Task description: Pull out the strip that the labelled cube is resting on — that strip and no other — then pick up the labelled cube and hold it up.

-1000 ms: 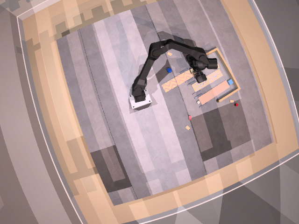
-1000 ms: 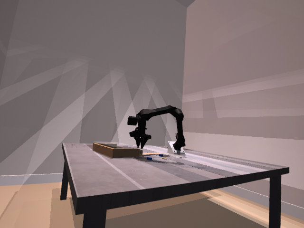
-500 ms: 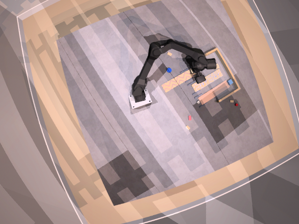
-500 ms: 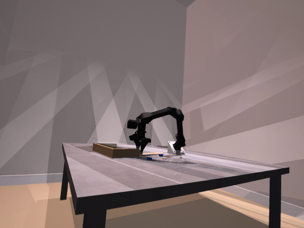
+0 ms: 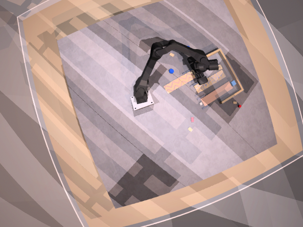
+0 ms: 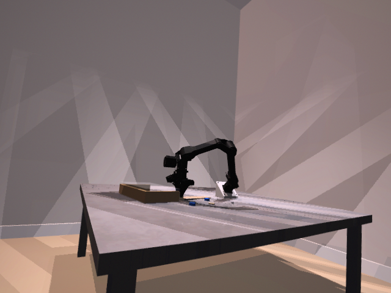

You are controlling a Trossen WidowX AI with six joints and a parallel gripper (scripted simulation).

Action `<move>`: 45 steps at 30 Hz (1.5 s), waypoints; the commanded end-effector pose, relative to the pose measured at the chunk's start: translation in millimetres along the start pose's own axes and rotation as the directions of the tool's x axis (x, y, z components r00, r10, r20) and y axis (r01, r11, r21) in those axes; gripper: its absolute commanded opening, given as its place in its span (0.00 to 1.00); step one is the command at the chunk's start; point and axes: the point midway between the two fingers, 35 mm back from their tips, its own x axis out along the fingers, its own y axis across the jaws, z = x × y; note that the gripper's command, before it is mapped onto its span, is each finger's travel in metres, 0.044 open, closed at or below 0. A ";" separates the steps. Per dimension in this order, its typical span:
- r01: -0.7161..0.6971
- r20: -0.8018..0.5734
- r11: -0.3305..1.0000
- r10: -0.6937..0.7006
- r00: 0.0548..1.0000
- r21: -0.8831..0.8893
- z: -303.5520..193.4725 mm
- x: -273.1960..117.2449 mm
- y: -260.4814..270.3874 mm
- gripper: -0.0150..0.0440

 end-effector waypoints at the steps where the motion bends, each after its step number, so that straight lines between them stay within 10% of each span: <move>1: 0.000 0.000 1.000 0.000 1.000 0.000 0.0 -0.4 0.0 0.44; 6: 0.000 0.000 1.000 0.000 1.000 0.000 -3.4 -3.3 -0.7 0.25; 45: -0.002 -0.004 1.000 0.002 1.000 0.009 -87.4 -78.3 -9.0 0.25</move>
